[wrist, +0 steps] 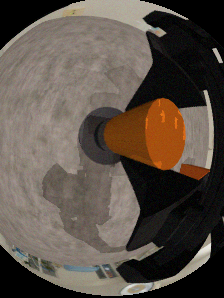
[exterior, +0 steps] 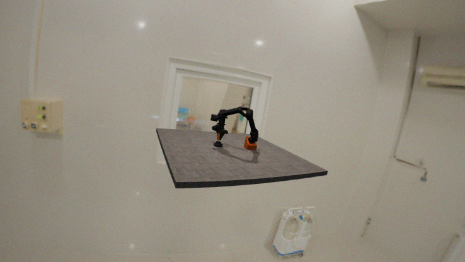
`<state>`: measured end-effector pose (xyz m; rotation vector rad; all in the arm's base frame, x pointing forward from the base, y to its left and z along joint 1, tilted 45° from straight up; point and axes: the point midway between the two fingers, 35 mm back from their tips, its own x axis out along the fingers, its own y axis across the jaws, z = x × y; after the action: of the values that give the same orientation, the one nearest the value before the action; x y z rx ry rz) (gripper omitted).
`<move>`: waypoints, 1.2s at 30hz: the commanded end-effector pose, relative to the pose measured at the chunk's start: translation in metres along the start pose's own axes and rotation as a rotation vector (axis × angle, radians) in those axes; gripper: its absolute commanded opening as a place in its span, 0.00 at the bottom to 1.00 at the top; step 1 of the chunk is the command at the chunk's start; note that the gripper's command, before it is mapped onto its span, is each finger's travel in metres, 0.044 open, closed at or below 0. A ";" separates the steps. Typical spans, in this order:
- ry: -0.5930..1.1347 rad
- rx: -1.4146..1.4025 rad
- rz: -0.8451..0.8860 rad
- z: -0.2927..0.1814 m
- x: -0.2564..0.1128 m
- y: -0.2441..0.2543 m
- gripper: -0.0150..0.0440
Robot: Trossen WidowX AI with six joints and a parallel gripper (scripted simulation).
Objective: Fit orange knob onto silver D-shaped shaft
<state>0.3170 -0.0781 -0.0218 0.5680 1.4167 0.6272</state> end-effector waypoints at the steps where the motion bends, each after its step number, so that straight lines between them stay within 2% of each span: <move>1: -0.003 0.000 0.000 0.001 0.000 0.001 0.25; 15: -0.003 0.000 0.000 0.003 -0.004 0.001 0.25; 23: -0.003 -0.209 0.000 0.003 -0.005 -0.001 0.25; 36: -0.003 -0.209 0.000 0.002 0.001 -0.001 0.25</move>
<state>0.3190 -0.0795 -0.0228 0.4082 1.3345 0.7599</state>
